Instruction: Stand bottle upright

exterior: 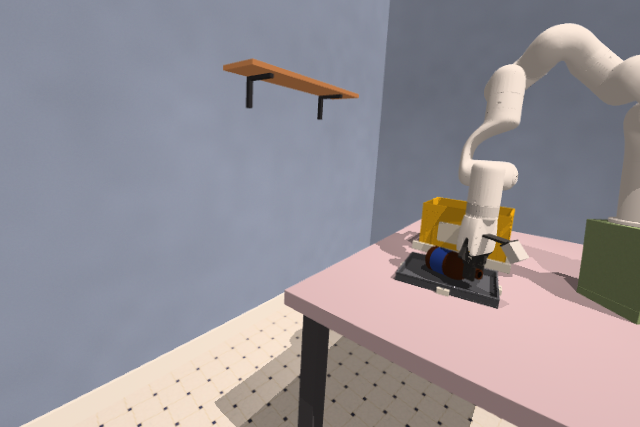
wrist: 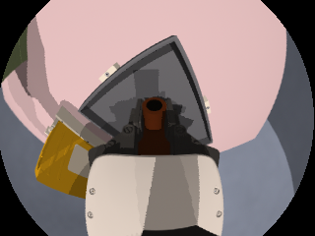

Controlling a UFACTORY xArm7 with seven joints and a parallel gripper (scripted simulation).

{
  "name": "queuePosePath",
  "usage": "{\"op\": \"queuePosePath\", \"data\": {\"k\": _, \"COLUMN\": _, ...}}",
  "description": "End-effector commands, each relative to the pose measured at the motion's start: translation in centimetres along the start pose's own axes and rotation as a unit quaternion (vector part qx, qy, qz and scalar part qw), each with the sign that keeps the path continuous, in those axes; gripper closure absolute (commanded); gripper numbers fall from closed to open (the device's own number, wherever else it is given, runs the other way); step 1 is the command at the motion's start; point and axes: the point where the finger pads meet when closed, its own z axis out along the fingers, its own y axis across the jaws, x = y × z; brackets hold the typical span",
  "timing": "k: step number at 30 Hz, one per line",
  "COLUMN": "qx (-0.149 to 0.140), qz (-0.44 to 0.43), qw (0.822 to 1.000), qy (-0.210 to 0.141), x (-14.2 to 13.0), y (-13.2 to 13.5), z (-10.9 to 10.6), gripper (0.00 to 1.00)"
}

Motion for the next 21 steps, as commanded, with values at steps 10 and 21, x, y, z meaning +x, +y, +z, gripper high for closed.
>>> {"op": "queuePosePath", "data": {"k": 10, "qx": -0.001, "qz": 0.000, "qw": 1.000, "qy": -0.001, "x": -0.1, "y": 0.1, "z": -1.5, "gripper": 1.00}}
{"op": "queuePosePath", "data": {"k": 21, "qx": -0.001, "qz": 0.000, "qw": 1.000, "qy": -0.001, "x": -0.1, "y": 0.1, "z": -3.0, "gripper": 1.00}}
